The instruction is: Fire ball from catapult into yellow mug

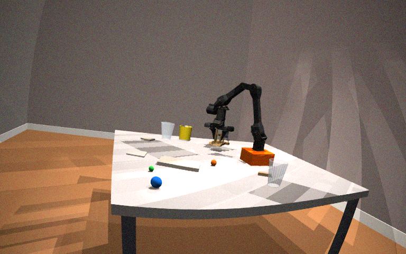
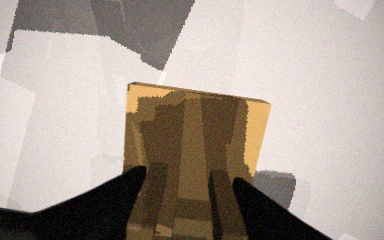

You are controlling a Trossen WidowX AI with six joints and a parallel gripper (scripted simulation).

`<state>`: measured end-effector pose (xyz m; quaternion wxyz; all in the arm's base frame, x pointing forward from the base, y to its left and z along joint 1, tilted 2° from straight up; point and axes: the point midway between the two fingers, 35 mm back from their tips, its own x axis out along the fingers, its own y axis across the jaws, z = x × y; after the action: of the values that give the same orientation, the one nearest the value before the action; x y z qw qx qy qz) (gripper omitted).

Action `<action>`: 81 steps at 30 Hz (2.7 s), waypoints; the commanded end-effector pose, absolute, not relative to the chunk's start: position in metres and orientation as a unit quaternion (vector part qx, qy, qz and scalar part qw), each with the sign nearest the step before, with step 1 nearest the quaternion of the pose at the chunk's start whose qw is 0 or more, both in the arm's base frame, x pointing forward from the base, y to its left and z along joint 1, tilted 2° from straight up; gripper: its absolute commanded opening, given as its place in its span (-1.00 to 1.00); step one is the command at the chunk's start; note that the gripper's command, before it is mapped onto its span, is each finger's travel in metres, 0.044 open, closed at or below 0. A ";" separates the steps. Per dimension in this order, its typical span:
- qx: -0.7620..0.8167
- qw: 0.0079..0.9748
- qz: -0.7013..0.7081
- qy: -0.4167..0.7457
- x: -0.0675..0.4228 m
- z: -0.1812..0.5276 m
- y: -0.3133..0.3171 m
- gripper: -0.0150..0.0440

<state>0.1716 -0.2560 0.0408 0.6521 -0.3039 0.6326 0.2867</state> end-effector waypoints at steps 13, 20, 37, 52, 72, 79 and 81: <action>-0.303 0.654 0.285 0.632 0.174 0.015 -0.257 -0.49; -0.303 0.654 0.285 0.632 0.174 0.004 -0.257 -0.49; -0.303 0.652 0.287 0.633 0.173 0.005 -0.257 0.31; -0.301 0.653 0.286 0.634 0.172 0.088 -0.258 1.00; -0.303 0.654 0.285 0.632 0.172 0.050 -0.255 1.00; -0.303 0.654 0.285 0.632 0.173 0.038 -0.255 1.00; -0.303 0.654 0.285 0.632 0.173 0.035 -0.255 1.00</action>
<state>0.1739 -0.2573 0.0431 0.6531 -0.3086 0.6317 0.2812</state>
